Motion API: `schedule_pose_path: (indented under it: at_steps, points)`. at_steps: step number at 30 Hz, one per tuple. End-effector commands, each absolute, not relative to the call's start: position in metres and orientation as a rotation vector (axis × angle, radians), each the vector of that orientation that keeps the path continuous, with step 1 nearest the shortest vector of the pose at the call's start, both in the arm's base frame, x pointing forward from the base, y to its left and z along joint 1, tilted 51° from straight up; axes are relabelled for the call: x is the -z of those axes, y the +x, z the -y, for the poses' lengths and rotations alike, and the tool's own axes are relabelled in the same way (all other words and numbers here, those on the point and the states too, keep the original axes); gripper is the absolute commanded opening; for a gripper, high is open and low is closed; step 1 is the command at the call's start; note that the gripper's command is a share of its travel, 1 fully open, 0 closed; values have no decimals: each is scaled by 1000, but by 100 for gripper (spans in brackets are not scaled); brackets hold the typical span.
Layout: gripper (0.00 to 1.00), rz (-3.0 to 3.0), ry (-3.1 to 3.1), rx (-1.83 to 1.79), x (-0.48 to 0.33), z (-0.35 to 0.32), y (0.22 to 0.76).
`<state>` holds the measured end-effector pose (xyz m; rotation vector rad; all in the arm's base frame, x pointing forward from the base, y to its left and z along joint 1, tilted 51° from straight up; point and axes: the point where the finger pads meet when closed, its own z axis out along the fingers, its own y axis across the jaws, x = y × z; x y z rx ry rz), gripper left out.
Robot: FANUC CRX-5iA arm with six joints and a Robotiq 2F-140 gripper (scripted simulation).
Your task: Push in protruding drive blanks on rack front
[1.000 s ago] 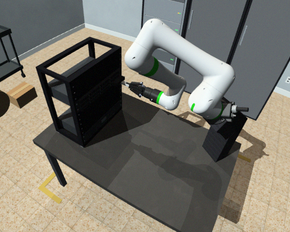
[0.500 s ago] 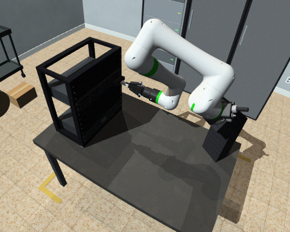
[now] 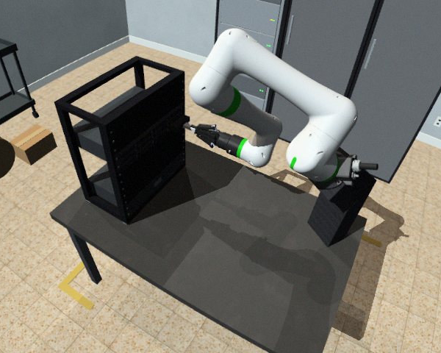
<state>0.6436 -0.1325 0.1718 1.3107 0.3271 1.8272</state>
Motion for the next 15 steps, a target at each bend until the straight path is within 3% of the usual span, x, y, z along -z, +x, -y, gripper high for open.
schedule_pose_path:
  at_steps: [1, 15]
  points:
    - [10, -327, 1310, -1827, -172, 133, 643]
    - [10, -327, 1310, -1827, -176, 136, 652]
